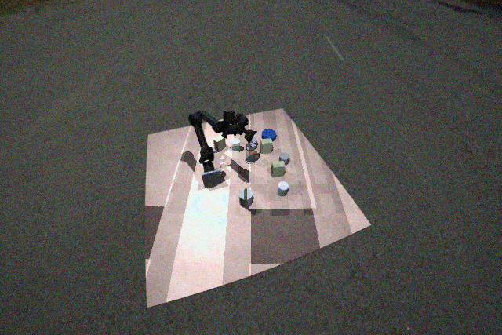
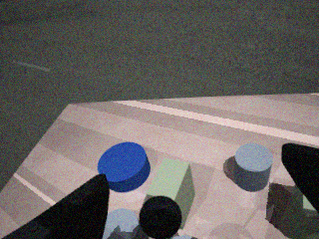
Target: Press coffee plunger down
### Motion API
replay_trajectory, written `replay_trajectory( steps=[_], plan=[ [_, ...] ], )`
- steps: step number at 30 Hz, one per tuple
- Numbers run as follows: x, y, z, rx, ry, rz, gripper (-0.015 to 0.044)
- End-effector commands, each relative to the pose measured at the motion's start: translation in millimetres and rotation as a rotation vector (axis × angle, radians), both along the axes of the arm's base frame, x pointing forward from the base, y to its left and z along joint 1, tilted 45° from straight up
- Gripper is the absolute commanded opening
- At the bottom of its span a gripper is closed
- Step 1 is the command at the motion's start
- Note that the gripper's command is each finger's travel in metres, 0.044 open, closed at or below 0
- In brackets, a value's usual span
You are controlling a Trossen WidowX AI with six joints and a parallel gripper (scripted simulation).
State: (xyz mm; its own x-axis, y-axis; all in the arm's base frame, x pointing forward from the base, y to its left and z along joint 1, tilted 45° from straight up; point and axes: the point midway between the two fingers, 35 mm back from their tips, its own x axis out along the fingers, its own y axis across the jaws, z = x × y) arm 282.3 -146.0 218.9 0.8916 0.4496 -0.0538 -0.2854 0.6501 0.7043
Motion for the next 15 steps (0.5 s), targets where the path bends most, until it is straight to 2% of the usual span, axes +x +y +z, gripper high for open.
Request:
replay_trajectory(
  steps=[1, 6, 15],
  plan=[
    [-13, 32, 1, -0.226, -0.001, 0.062, 0.0440],
    [-22, 44, -8, -0.103, 0.088, 0.077, 0.0440],
    [-23, 44, -9, -0.097, 0.094, 0.077, 0.0440]
  ],
)
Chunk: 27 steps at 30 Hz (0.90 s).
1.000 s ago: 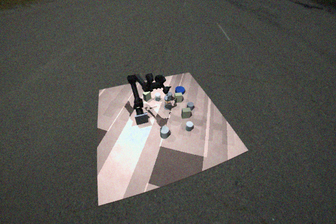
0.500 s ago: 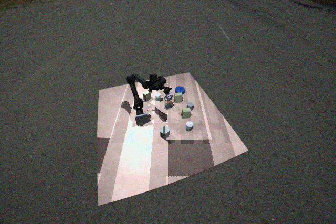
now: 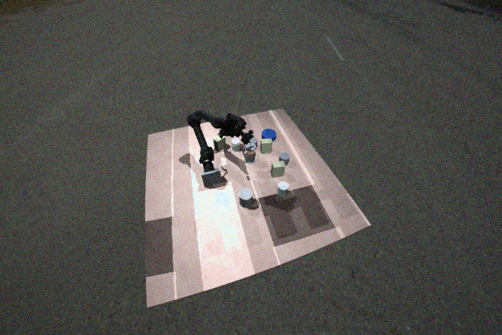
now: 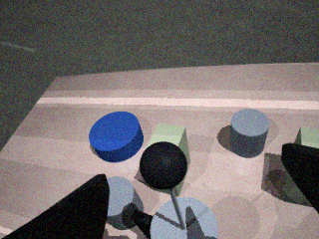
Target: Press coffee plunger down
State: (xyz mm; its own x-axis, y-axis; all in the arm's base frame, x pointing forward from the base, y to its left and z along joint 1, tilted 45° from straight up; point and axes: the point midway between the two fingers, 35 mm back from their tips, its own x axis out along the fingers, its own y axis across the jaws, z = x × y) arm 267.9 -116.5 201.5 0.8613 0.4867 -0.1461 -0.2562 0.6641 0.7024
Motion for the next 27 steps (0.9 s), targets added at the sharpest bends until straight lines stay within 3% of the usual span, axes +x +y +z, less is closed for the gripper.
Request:
replay_trajectory(
  steps=[1, 27],
  plan=[
    [-9, 14, 9, -0.058, 0.008, 0.033, 0.0440],
    [13, 26, 1, -0.066, 0.019, 0.037, 0.0440]
  ],
)
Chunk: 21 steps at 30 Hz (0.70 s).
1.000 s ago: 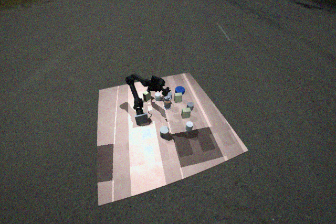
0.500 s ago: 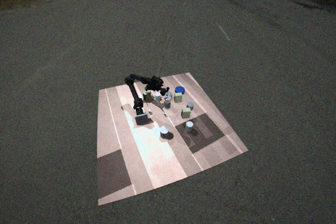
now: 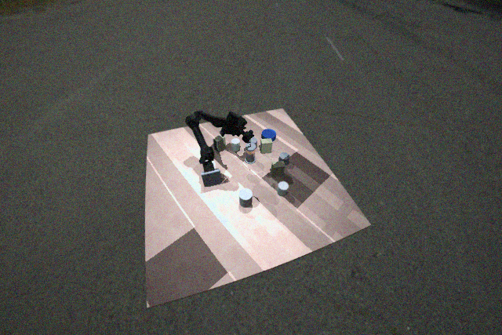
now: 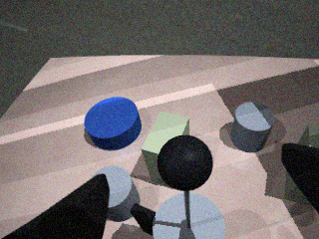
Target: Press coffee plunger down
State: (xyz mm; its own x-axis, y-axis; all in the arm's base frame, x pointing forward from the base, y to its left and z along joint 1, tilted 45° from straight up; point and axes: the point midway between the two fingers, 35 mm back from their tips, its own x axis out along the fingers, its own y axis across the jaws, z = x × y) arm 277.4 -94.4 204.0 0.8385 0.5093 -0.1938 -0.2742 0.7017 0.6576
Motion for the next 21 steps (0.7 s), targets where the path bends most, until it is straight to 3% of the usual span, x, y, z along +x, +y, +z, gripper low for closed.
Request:
replay_trajectory(
  steps=[1, 11, 21],
  plan=[
    [5, 4, -2, 0.005, 0.004, -0.004, 0.0440],
    [15, 13, -1, 0.013, -0.008, -0.009, 0.0440],
    [15, 13, -1, 0.013, -0.008, -0.009, 0.0177]
  ],
)
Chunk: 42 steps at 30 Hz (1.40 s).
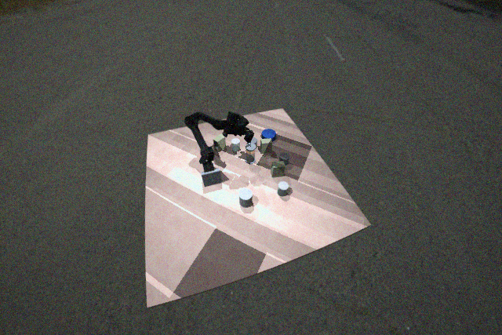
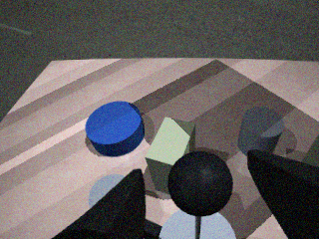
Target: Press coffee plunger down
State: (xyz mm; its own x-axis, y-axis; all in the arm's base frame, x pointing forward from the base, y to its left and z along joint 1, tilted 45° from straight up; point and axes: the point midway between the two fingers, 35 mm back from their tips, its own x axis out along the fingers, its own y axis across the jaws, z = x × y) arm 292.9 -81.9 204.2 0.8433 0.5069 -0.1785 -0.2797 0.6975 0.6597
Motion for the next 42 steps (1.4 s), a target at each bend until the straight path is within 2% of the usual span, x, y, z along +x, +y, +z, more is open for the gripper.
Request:
replay_trajectory(
  steps=[1, 2, 16, 42],
  plan=[
    [0, 0, -1, 0.005, 0.005, -0.004, 0.0151],
    [0, 0, -1, 0.005, 0.005, -0.004, 0.0128],
    [1, 2, -3, 0.004, 0.006, -0.003, 0.0128],
    [10, 26, -37, -0.007, 0.017, 0.000, 0.0128]
  ],
)
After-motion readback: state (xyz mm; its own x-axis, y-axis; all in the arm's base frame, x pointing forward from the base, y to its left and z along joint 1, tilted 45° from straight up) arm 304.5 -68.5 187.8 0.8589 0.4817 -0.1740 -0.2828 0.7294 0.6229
